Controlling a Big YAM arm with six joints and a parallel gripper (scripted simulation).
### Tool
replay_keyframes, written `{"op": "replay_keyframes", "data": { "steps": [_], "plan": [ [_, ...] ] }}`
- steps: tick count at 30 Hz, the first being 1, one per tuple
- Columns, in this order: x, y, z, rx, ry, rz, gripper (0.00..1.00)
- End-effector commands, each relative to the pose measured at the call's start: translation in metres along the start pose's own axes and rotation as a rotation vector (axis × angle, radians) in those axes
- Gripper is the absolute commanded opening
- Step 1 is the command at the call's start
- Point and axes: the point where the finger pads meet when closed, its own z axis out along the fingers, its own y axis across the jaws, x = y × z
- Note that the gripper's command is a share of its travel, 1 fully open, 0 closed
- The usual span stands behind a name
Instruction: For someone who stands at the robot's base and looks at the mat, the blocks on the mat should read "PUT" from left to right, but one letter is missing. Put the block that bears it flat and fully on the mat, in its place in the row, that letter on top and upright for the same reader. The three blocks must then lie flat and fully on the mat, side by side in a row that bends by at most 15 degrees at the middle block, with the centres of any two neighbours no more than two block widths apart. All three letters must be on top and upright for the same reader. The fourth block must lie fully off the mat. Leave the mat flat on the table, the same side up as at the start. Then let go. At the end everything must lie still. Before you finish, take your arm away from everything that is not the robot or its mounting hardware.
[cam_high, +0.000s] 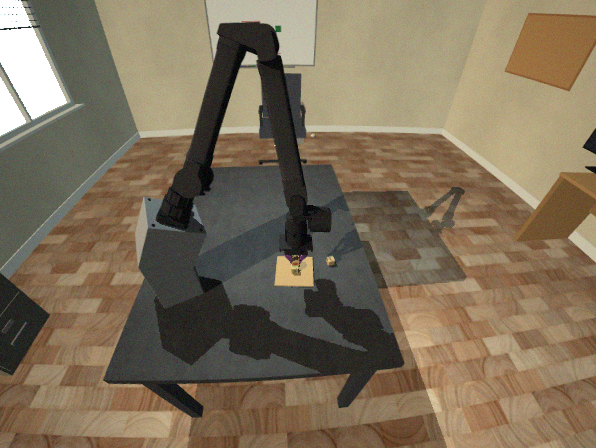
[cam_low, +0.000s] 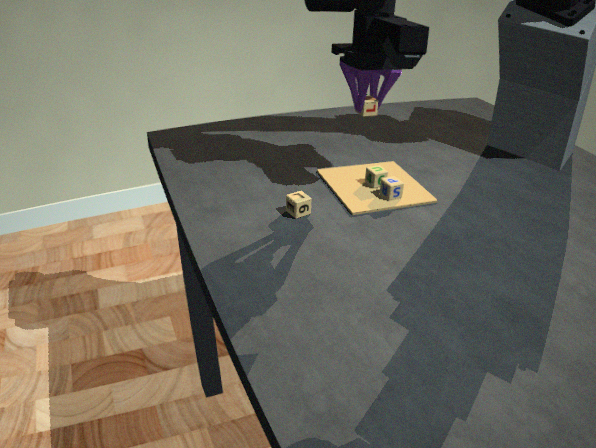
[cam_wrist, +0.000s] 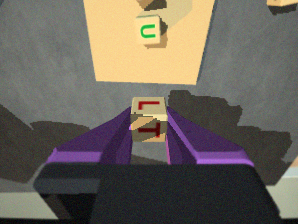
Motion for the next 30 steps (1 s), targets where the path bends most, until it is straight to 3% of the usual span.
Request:
{"op": "replay_keyframes", "data": {
  "steps": [1,8,21,30],
  "plan": [
    [-0.011,-0.014,-0.002,0.026,-0.018,-0.108,0.20],
    [-0.001,-0.008,-0.003,0.019,-0.005,-0.086,0.20],
    [-0.009,-0.011,0.023,0.017,-0.013,-0.083,0.20],
    [-0.009,-0.006,0.066,0.010,-0.013,-0.082,0.20]
  ]
}}
